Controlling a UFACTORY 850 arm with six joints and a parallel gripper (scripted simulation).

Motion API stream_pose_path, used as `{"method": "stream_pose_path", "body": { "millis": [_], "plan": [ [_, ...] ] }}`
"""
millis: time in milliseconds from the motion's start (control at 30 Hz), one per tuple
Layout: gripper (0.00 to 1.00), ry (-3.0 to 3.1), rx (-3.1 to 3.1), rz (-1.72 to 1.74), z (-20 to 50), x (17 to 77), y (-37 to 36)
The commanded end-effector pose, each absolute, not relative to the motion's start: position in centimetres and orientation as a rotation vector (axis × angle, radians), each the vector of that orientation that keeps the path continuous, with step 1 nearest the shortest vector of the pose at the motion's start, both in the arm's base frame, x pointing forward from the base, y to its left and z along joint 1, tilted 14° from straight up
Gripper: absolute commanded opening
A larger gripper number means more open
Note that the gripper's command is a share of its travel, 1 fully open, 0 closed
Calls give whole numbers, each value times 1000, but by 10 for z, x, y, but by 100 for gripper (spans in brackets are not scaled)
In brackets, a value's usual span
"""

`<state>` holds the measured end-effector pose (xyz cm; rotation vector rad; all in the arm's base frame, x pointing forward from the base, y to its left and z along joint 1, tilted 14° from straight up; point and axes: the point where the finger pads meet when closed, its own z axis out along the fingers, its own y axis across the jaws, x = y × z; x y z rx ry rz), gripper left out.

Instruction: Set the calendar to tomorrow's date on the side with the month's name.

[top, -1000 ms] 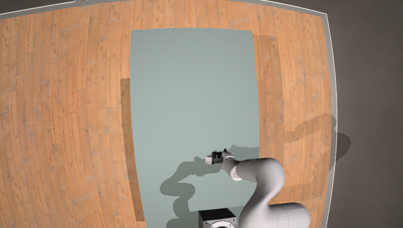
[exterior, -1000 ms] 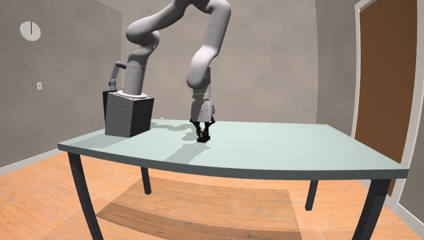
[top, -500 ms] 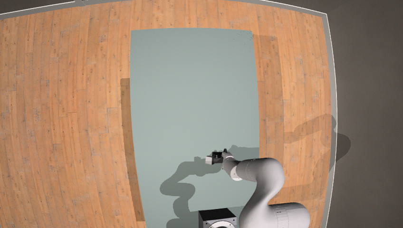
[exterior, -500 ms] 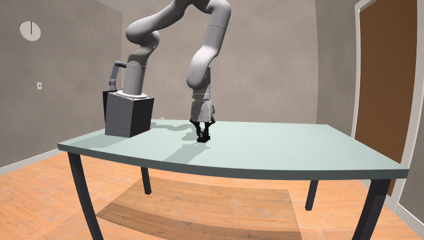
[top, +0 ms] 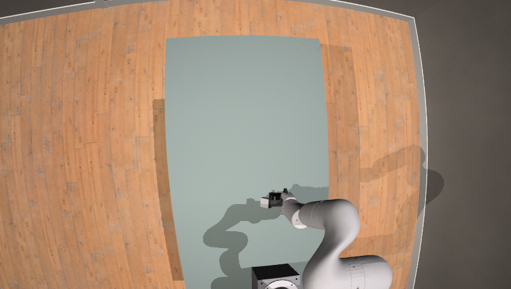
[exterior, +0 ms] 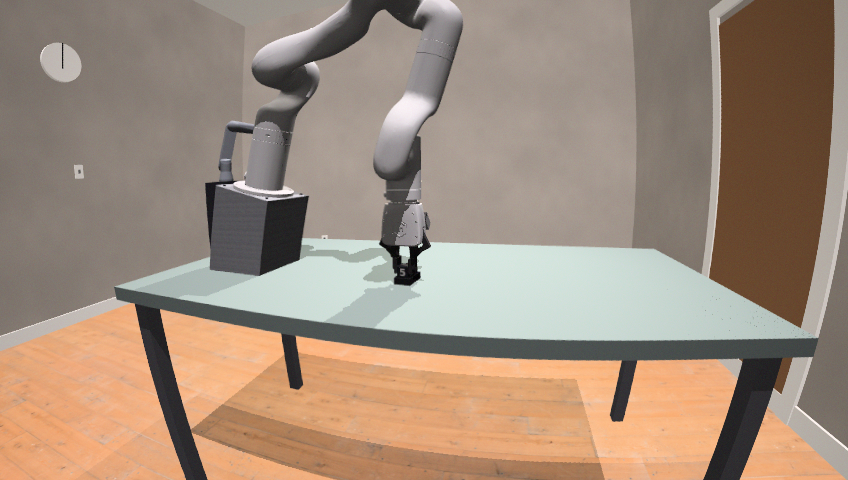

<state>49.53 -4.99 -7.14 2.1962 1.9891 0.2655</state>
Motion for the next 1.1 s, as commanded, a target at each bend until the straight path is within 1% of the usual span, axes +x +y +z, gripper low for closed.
{"method": "stream_pose_path", "body": {
  "millis": [0, 1067],
  "plan": [
    [27, 1988, 2195, 266, -73, 496, -50],
    [27, 1988, 2195, 266, -76, 497, -50]
  ]
}}
